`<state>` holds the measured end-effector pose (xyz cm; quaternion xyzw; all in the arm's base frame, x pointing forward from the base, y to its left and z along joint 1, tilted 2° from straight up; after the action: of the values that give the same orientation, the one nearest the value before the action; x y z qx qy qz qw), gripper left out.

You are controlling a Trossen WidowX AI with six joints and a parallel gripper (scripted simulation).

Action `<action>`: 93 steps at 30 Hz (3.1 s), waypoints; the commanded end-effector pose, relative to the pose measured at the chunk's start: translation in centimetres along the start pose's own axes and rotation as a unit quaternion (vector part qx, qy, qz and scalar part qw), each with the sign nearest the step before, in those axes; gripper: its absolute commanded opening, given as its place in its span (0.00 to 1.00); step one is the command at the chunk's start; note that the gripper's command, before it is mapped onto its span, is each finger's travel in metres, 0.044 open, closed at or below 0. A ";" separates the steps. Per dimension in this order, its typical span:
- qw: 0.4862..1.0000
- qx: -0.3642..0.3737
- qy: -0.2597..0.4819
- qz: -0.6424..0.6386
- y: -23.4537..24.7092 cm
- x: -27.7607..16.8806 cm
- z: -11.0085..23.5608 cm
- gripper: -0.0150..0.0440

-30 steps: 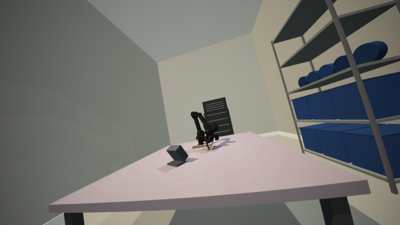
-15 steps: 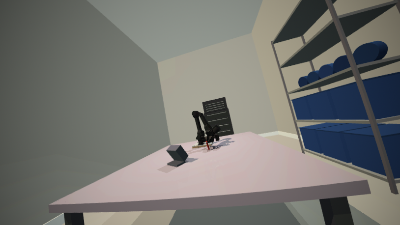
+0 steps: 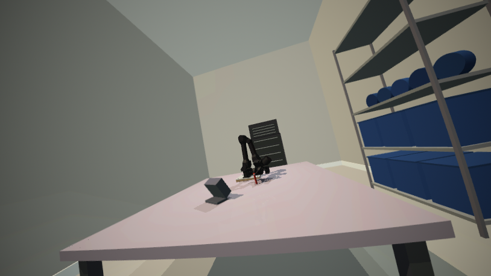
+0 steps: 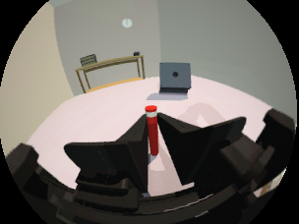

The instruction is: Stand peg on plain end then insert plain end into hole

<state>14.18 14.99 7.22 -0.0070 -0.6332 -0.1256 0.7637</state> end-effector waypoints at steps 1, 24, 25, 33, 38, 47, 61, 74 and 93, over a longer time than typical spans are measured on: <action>1.000 -0.002 0.000 0.000 -0.1 0.0 0.1 0.34; 1.000 0.001 0.001 -0.002 0.0 -0.5 0.1 0.34; 1.000 0.000 0.000 -0.001 0.0 -0.5 0.2 0.34; 1.000 -0.001 -0.002 -0.003 -0.1 -0.7 0.3 0.34; 1.000 -0.002 -0.005 -0.005 -0.1 -0.8 0.4 0.34; 1.000 -0.003 -0.009 -0.008 -0.1 -0.9 0.6 0.34; 1.000 -0.005 -0.017 -0.014 -0.1 -1.0 0.9 0.34; 1.000 -0.007 -0.023 -0.019 -0.1 -1.3 1.2 0.34; 0.999 -0.008 -0.036 -0.023 -0.1 -1.6 1.4 0.34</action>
<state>12.58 15.30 6.15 -0.0028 -0.6601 -0.1481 0.7365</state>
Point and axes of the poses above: the point midway between the two fingers, 35 mm back from their tips, its own z axis back along the fingers, its own y axis across the jaws, x = y × z, the point moved 6 cm from there along z, back along the fingers, and after that the axes turned 6 degrees about -z, right-handed, at the moved point
